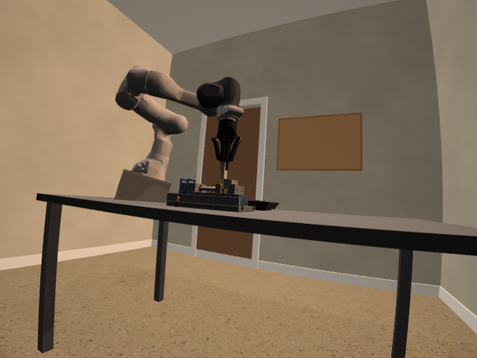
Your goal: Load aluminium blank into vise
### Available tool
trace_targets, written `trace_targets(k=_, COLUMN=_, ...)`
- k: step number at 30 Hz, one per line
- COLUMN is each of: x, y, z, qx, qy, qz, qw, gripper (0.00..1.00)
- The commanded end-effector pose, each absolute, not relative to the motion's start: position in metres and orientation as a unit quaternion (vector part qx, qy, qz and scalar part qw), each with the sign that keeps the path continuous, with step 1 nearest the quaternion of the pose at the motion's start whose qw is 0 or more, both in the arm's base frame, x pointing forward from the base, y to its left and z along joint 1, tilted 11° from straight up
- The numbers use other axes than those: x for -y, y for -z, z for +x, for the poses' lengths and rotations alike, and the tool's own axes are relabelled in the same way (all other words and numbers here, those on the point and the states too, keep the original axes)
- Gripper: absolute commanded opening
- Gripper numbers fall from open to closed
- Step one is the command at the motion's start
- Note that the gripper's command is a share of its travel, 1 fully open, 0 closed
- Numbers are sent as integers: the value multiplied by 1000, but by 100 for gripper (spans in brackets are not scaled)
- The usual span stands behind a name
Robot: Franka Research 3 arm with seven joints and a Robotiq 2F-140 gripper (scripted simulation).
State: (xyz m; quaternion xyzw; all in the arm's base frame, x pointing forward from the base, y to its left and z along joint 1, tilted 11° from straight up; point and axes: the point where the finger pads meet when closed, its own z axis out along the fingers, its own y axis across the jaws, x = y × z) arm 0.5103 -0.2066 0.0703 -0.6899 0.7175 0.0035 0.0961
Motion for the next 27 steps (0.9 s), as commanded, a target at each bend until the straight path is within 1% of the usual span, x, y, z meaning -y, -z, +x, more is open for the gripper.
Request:
trace_targets(k=1, x=205, y=-70, z=511, qx=-718, qy=-3, qz=-689, qw=96, gripper=0)
trace_targets(k=27, x=204, y=-63, z=512, qx=-718, qy=-3, qz=-689, qw=96, gripper=0)
